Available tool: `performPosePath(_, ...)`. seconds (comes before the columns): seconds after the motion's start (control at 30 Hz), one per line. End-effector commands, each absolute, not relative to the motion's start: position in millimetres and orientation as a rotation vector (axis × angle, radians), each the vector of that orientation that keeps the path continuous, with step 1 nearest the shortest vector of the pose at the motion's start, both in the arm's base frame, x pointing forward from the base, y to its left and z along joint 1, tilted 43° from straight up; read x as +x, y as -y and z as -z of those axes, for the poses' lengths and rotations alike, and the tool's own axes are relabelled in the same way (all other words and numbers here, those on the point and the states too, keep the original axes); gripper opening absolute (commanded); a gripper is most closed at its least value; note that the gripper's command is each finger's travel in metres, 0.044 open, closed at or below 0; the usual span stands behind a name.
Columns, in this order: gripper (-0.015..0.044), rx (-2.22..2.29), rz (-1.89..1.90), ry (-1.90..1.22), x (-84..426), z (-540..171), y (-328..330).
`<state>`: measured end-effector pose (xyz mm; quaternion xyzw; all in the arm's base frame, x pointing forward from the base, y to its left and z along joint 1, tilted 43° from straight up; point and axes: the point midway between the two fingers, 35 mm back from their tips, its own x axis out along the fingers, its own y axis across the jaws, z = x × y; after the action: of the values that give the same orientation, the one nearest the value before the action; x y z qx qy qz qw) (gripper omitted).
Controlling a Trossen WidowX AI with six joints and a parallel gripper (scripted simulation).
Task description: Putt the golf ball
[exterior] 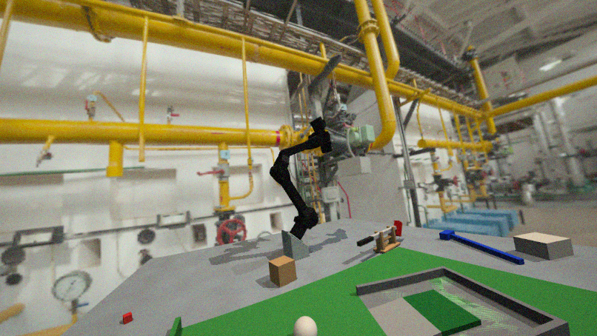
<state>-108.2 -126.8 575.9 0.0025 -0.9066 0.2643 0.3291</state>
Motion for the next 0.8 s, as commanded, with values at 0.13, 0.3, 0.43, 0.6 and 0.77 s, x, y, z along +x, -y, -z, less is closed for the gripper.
performPosePath(0.13,0.0440,-0.193,-0.741,2.297,-115.8,-572.5,73.9)
performPosePath(0.3,0.0440,-0.458,-0.877,2.188,-114.4,-563.4,-7.6)
performPosePath(0.43,0.0440,-0.661,-0.987,2.063,-99.1,-547.8,-70.5)
performPosePath(0.6,0.0440,-0.895,-1.125,1.853,-61.9,-517.2,-141.8)
performPosePath(0.77,0.0440,-1.079,-1.252,1.602,-11.1,-477.2,-194.3)
